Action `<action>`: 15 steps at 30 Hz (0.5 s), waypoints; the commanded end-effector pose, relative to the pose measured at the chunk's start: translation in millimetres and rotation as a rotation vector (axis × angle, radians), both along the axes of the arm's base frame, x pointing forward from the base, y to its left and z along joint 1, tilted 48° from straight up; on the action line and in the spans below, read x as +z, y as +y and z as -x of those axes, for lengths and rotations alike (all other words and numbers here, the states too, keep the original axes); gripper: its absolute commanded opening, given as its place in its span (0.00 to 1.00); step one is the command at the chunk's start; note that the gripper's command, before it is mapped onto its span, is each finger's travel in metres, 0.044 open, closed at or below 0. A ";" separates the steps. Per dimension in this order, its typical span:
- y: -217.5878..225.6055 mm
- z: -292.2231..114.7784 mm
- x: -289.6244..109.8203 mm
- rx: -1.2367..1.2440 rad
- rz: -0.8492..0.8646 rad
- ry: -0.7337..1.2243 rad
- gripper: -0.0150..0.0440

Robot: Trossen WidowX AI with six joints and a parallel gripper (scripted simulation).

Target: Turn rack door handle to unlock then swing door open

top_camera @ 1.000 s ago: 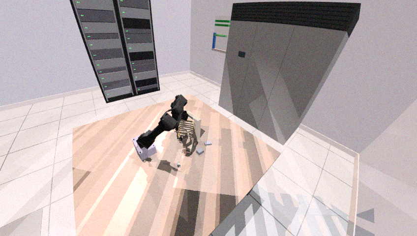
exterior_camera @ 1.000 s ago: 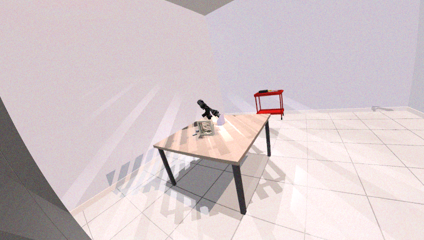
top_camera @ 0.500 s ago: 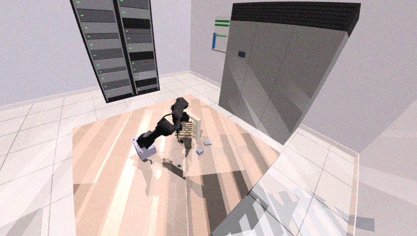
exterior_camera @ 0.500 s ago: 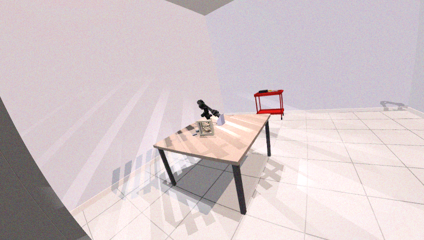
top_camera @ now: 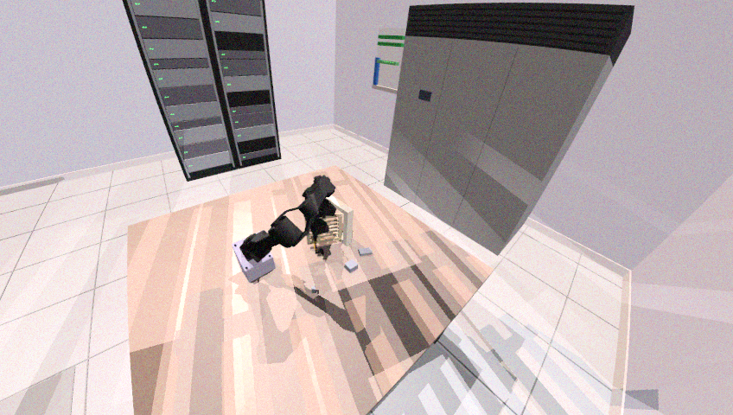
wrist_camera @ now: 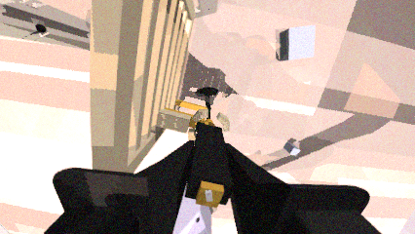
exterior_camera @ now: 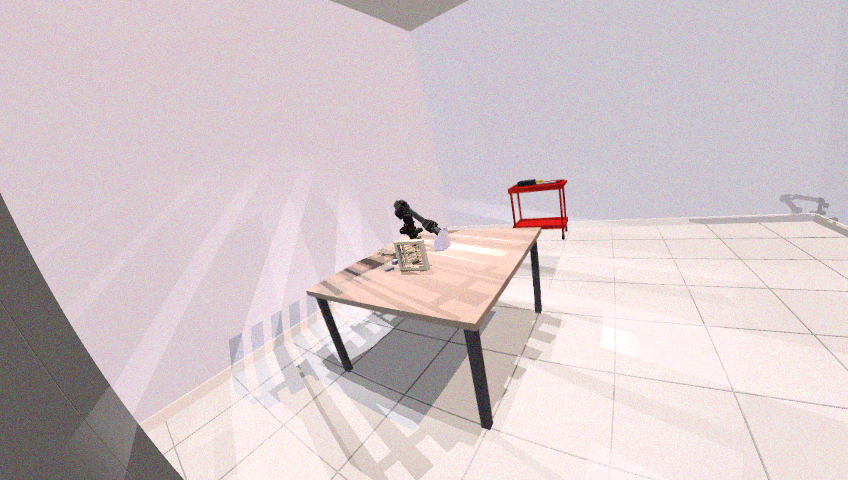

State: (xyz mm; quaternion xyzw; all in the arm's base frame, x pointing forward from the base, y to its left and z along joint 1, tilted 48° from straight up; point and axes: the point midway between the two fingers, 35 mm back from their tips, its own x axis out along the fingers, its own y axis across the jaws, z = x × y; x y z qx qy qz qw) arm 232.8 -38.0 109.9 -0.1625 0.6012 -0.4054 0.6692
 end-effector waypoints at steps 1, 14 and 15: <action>-6.7 1.3 8.2 0.052 0.002 0.050 0.28; -23.7 1.5 27.0 0.175 -0.006 0.185 0.28; -25.0 1.3 28.5 0.184 -0.007 0.195 0.28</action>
